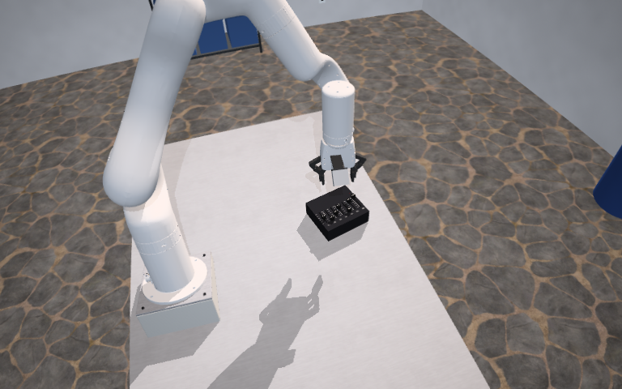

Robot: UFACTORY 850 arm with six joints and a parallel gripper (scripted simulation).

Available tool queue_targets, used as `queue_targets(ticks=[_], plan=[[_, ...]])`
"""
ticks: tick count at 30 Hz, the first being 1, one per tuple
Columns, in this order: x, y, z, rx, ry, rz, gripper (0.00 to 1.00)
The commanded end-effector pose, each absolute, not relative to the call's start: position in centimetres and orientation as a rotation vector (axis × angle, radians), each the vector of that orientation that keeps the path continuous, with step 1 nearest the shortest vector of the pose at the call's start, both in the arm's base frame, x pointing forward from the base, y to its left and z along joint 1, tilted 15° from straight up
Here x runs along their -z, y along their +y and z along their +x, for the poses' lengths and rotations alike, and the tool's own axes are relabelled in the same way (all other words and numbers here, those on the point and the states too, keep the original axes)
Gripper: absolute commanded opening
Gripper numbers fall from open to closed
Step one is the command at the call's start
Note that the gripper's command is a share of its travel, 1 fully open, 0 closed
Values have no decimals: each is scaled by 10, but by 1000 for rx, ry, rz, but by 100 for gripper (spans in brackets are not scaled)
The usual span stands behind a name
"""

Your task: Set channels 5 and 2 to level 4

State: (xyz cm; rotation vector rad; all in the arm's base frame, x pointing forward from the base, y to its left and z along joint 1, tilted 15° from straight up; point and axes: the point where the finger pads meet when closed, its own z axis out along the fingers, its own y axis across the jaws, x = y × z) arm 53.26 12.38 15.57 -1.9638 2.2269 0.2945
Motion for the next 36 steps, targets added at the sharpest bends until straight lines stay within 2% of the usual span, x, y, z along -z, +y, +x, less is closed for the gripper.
queue_targets(ticks=[1,14,16,29,31,32,36], plan=[[-150,121,532,-317,2417,-1749,100],[-120,106,527,-393,2850,-1016,100],[-113,102,525,-411,2948,-753,100],[-78,81,514,-457,3095,213,100],[-78,81,514,-457,3095,213,100],[-76,80,514,-459,3088,440,100],[-70,77,512,-461,3055,713,100]])
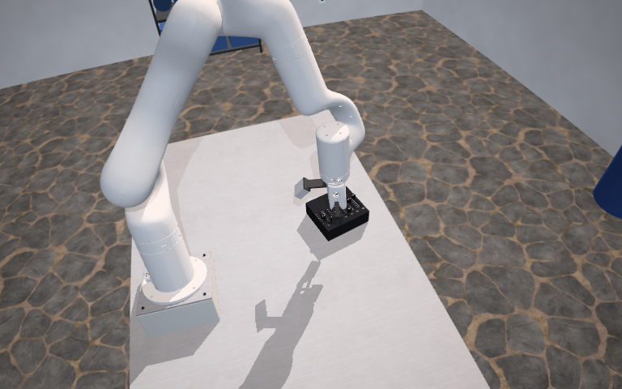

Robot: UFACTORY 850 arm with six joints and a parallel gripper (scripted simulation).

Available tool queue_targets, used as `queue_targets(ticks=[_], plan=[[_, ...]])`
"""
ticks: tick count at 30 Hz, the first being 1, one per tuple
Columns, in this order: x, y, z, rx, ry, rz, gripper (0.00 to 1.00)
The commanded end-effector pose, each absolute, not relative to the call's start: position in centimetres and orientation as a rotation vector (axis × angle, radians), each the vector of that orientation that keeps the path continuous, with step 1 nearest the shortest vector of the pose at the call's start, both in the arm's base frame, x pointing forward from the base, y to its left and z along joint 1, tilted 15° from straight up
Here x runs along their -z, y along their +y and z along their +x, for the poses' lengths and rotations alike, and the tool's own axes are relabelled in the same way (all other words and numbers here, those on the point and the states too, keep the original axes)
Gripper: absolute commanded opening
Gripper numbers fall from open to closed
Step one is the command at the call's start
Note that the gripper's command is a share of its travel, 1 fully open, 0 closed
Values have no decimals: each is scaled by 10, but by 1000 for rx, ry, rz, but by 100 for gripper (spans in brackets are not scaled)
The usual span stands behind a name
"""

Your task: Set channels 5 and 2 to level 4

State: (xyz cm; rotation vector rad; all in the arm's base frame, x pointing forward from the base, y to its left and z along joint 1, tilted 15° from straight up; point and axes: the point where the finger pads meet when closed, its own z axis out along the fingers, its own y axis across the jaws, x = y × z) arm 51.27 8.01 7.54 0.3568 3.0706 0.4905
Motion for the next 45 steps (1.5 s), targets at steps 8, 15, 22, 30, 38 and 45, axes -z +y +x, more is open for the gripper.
queue_targets(ticks=[8,15,22,30,38,45], plan=[[-66,74,510,-444,2902,1314,100],[-66,74,510,-391,2718,1765,0],[-66,74,510,-333,2636,1955,0],[-66,74,510,-333,2636,1955,0],[-66,74,510,-333,2636,1955,0],[-66,74,510,-333,2636,1955,0]])
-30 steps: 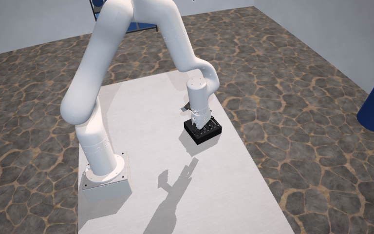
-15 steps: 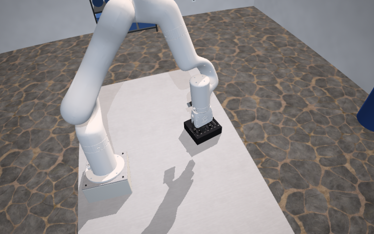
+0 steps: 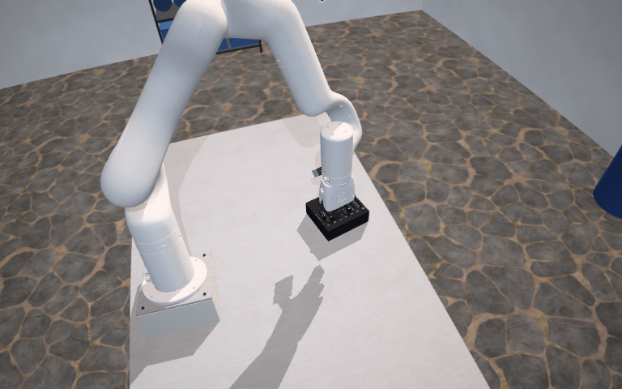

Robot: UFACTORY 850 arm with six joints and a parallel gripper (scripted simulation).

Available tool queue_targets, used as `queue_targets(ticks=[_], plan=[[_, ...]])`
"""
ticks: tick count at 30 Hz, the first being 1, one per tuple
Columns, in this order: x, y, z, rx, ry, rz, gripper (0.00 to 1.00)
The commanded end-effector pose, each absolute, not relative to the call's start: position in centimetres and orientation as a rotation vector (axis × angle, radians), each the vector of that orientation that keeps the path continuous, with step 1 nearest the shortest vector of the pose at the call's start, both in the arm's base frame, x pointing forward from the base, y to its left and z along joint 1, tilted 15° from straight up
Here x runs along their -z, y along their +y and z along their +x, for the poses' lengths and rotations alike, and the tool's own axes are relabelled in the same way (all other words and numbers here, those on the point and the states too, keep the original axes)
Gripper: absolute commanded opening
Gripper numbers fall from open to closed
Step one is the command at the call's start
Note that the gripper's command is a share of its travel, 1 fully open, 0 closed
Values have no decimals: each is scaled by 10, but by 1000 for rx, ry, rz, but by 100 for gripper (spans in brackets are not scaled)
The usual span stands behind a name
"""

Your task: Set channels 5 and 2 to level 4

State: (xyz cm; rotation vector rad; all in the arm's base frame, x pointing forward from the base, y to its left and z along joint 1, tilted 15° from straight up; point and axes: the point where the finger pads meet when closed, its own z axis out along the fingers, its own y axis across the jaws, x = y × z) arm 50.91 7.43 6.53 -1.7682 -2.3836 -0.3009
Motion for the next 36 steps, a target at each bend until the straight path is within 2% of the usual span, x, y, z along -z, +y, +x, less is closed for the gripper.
queue_targets(ticks=[1,36], plan=[[-66,74,510,301,-2385,-1769,0],[-53,78,510,300,-2384,-1769,0]])
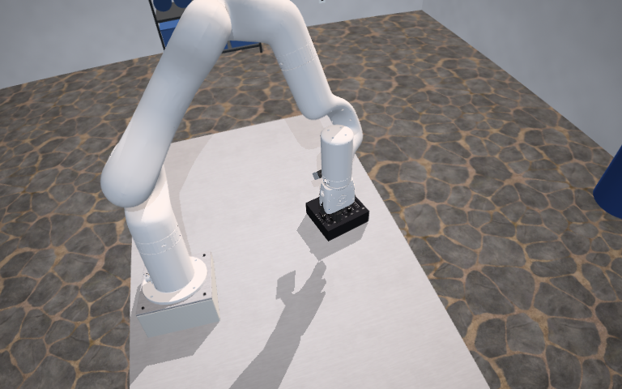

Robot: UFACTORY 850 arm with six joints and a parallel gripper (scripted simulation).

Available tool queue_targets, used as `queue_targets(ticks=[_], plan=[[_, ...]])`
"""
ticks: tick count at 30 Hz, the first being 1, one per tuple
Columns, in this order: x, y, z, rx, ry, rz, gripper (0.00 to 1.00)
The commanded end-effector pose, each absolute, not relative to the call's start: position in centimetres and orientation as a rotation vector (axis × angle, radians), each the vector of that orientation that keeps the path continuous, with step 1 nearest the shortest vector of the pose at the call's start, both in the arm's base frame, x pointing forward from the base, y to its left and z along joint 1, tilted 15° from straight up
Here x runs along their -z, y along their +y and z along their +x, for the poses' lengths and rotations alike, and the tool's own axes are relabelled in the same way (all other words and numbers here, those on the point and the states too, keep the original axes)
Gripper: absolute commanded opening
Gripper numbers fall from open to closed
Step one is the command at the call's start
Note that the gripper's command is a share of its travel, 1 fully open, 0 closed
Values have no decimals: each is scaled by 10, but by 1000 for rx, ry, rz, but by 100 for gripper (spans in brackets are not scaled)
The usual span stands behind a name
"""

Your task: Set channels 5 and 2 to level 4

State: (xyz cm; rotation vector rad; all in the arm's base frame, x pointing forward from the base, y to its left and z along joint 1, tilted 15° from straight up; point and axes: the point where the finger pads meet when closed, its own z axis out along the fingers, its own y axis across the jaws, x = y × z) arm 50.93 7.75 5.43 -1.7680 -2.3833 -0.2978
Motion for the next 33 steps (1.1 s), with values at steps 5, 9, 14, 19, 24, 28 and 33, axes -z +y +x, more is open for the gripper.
queue_targets(ticks=[5,9,14,19,24,28,33], plan=[[-50,79,510,300,-2384,-1769,0],[-48,79,510,300,-2384,-1769,0],[-46,80,511,300,-2384,-1769,0],[-45,80,511,300,-2384,-1769,0],[-44,81,511,300,-2384,-1769,0],[-44,81,511,300,-2384,-1769,0],[-44,81,511,300,-2384,-1769,0]])
